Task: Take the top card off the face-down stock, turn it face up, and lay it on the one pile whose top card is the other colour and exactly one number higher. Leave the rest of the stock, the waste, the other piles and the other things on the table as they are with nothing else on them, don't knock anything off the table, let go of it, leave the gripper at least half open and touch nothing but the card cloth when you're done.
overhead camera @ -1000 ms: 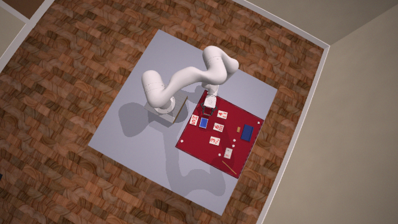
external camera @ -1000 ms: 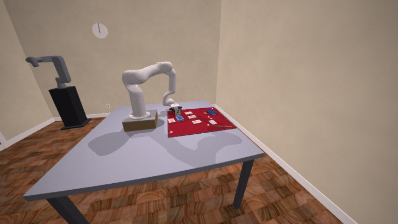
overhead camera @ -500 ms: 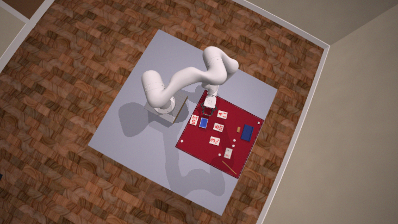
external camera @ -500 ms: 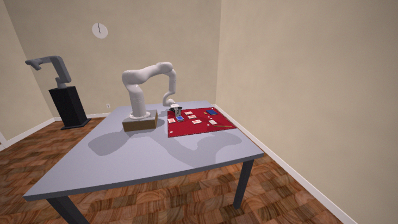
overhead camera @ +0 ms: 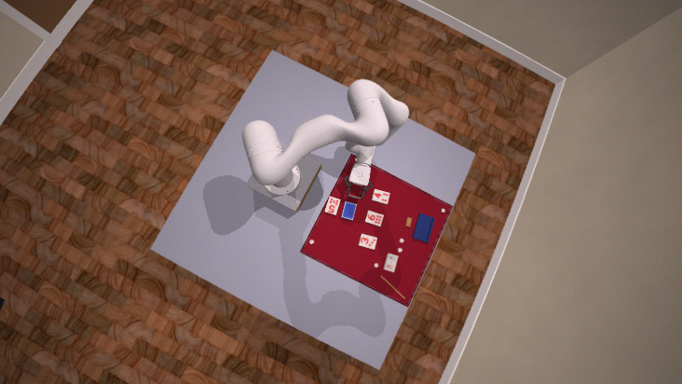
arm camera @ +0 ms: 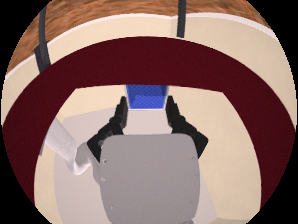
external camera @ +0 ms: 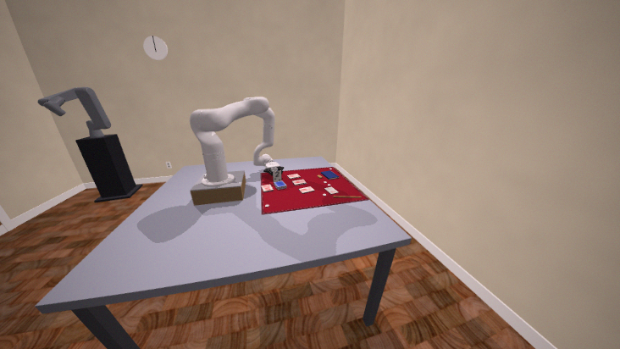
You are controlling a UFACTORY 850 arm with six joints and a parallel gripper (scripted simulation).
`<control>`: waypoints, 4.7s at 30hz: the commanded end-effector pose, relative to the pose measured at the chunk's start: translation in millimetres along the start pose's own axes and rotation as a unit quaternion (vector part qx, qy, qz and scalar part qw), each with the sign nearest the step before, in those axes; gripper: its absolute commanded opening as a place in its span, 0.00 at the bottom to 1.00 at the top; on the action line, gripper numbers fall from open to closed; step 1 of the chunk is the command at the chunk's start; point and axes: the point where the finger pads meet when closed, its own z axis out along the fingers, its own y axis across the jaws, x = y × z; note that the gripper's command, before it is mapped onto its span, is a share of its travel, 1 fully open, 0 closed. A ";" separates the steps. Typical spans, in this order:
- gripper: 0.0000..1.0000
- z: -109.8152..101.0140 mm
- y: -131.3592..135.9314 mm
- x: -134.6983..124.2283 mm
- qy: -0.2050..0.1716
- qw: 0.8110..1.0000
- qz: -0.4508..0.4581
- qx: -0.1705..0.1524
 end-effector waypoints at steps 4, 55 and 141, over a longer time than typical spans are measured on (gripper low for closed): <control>0.73 -0.3 0.4 -0.4 0.000 1.000 0.000 0.000; 0.73 -0.2 0.4 0.5 0.000 1.000 0.000 0.000; 0.73 -29.1 0.2 7.0 0.000 1.000 0.000 0.000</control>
